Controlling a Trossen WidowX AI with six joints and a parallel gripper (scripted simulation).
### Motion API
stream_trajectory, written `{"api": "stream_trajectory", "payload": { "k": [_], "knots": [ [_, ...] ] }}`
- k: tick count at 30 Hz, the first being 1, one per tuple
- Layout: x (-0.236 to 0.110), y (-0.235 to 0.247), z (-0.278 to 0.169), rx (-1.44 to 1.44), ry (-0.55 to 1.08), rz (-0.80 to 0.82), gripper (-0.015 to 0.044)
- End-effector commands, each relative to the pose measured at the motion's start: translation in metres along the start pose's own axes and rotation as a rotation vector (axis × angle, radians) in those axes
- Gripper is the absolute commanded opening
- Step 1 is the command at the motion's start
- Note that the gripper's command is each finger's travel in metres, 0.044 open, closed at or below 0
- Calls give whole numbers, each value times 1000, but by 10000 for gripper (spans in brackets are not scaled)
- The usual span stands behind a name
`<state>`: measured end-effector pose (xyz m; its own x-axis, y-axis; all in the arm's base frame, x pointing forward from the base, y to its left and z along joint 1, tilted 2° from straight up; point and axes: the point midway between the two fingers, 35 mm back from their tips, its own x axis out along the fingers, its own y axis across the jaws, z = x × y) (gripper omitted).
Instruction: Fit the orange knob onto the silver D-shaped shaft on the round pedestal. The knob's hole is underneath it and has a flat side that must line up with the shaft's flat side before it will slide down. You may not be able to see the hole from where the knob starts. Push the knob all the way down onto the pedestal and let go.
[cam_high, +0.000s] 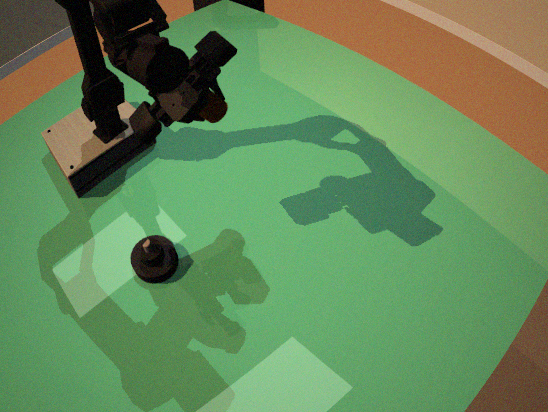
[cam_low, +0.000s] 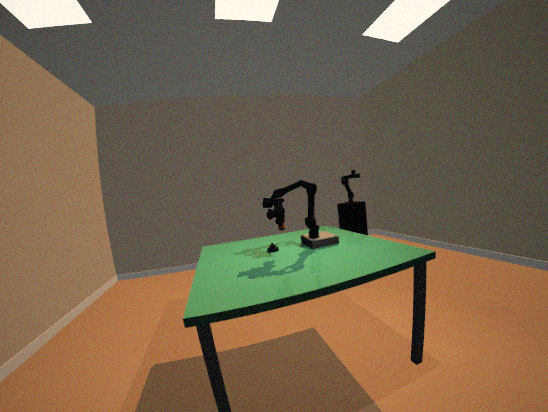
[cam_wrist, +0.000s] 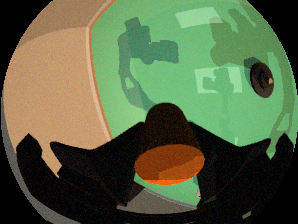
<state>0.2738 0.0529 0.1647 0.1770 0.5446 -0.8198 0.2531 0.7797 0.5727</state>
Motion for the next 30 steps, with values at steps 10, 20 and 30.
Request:
{"api": "stream_trajectory", "payload": {
  "k": [10, 20, 30],
  "knots": [
    [25, -4, 2, 1, -9, -317, 0],
    [45, -8, 2, 2, -9, -539, 0],
    [85, -27, 10, 4, -9, -546, 0]
  ]
}}
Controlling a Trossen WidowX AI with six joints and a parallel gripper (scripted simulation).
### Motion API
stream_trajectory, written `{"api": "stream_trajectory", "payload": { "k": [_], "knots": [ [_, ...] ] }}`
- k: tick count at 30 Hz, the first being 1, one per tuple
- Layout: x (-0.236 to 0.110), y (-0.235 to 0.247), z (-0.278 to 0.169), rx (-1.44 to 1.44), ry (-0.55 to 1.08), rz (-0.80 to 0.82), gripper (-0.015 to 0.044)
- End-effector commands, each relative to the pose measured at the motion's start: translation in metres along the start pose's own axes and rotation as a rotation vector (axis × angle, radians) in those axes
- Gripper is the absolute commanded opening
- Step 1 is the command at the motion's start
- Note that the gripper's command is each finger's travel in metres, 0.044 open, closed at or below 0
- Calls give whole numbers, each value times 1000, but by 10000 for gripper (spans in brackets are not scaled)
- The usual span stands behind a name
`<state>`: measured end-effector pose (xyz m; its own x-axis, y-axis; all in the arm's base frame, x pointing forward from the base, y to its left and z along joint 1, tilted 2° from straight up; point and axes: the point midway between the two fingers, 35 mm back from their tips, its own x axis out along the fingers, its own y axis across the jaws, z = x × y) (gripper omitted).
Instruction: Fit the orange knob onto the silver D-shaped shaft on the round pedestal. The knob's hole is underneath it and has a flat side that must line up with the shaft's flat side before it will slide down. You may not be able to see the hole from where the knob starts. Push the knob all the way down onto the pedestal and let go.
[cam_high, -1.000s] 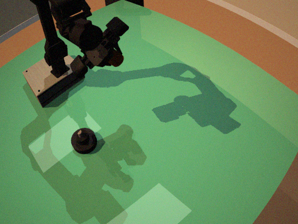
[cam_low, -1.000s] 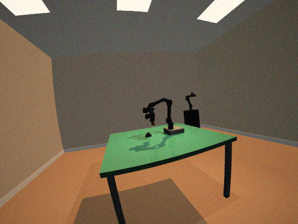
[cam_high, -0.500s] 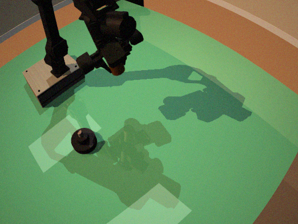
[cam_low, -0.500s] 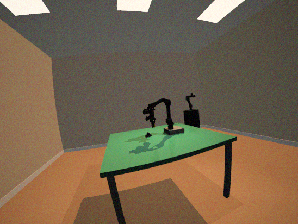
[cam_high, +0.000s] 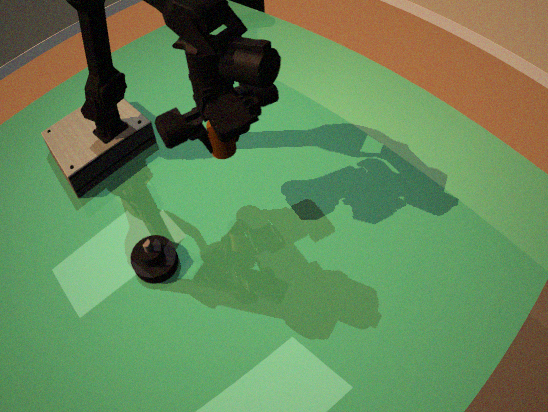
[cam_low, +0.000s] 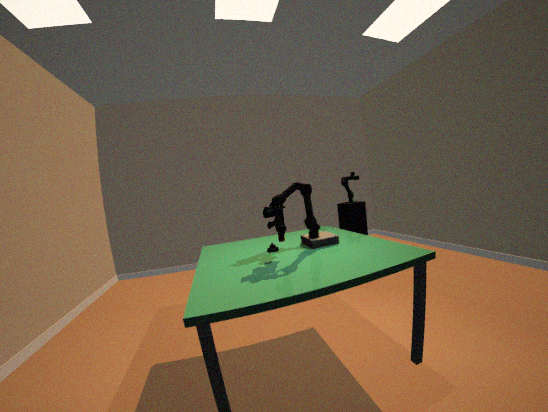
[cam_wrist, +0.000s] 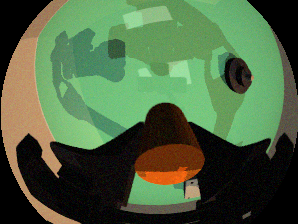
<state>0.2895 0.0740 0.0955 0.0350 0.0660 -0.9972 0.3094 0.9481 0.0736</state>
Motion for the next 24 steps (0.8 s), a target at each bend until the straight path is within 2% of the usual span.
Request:
{"api": "stream_trajectory", "payload": {
  "k": [1, 16, 23, 24],
  "knots": [
    [22, 0, 2, 5, 5, -11, 0],
    [104, 2, 5, 9, 7, -25, 0],
    [107, 2, 3, 10, 7, -26, 0],
    [106, 2, 3, 5, 9, -24, 26]
  ]
}}
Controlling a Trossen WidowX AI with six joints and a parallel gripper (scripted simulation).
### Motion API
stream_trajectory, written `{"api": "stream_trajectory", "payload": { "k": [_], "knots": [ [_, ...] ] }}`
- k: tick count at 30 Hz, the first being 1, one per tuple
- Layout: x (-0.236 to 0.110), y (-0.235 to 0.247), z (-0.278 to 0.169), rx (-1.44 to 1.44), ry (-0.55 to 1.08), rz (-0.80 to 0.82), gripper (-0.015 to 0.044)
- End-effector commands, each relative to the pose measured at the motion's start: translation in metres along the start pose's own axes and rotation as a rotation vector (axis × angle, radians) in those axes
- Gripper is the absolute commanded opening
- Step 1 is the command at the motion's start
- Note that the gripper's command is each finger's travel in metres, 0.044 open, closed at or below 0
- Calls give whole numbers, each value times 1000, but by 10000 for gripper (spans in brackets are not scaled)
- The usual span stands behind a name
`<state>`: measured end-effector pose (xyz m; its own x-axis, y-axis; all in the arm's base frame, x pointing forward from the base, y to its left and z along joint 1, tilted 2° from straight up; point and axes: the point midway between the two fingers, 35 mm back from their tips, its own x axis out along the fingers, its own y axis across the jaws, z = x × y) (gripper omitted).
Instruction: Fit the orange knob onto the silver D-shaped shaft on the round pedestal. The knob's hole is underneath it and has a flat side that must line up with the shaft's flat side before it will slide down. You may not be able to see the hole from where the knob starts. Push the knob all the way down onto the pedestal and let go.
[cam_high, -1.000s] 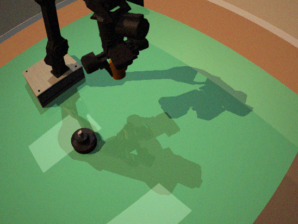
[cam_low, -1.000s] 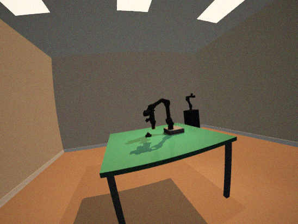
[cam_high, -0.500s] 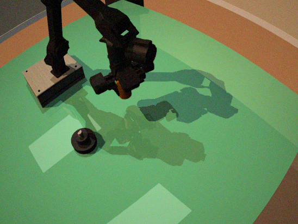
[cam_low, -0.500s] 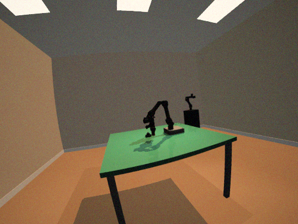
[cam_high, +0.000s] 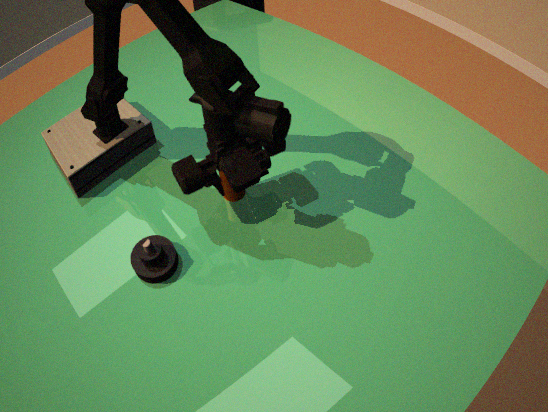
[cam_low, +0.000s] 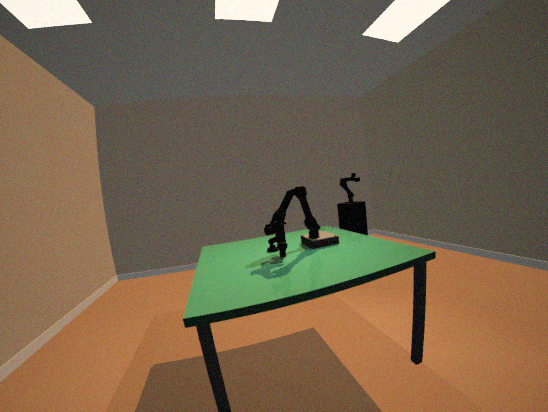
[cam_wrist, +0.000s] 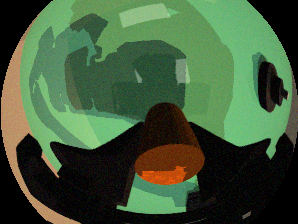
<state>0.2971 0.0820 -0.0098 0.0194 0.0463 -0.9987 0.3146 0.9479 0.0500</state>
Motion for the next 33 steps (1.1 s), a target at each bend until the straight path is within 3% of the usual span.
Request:
{"api": "stream_trajectory", "payload": {
  "k": [1, 8, 24, 26, 30, 33],
  "knots": [
    [0, 0, 0, 0, 1, 0, 53],
    [0, 0, 0, 0, 1, 0, 236],
    [0, 0, 0, 0, 1, 0, 240],
    [-11, 1, 1, 0, 0, 2, 292],
    [-71, 2, 1, 3, -2, 2, 398],
    [-81, 1, 0, 5, -2, -2, 440]
  ]
}}
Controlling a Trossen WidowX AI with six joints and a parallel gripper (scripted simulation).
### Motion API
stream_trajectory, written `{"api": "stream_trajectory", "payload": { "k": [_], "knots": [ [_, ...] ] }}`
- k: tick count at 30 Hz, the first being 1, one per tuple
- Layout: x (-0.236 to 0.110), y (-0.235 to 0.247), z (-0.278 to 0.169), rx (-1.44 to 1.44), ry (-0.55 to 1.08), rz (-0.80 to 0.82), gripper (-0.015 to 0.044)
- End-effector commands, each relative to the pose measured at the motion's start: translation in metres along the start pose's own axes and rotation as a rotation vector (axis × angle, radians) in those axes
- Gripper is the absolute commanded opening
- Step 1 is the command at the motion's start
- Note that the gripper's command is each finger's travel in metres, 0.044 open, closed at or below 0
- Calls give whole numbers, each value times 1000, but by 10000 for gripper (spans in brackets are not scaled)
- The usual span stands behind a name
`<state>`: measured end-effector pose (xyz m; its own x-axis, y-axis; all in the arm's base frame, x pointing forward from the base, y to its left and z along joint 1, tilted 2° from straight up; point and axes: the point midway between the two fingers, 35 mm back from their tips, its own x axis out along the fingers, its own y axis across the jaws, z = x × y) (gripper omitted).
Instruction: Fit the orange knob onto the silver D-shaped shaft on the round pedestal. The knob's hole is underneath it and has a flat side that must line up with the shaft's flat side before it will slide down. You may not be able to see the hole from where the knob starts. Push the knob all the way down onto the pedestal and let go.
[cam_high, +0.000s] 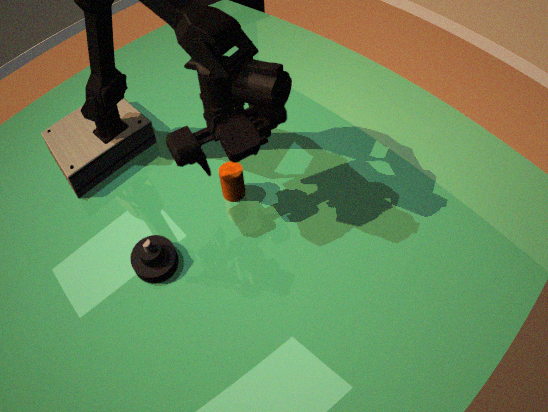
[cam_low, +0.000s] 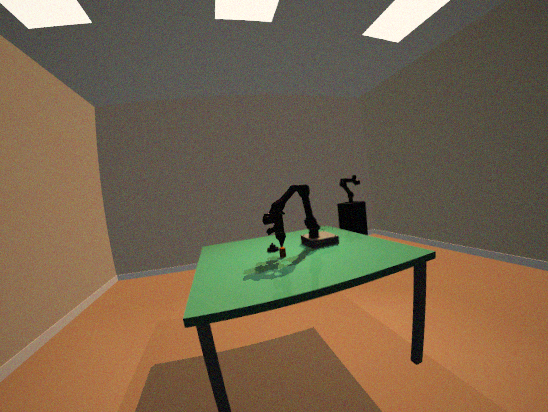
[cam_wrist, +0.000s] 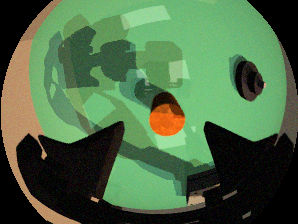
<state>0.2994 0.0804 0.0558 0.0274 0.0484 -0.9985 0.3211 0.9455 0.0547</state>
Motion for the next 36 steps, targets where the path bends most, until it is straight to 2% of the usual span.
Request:
{"api": "stream_trajectory", "payload": {
  "k": [1, 8, 11, 36],
  "knots": [
    [-15, -2, -2, -2, 5, -7, 440],
    [-14, -2, -2, -2, 5, -7, 440],
    [-2, -2, -3, -2, 5, -7, 440],
    [35, -2, -1, -4, 4, -7, 440]
  ]
}}
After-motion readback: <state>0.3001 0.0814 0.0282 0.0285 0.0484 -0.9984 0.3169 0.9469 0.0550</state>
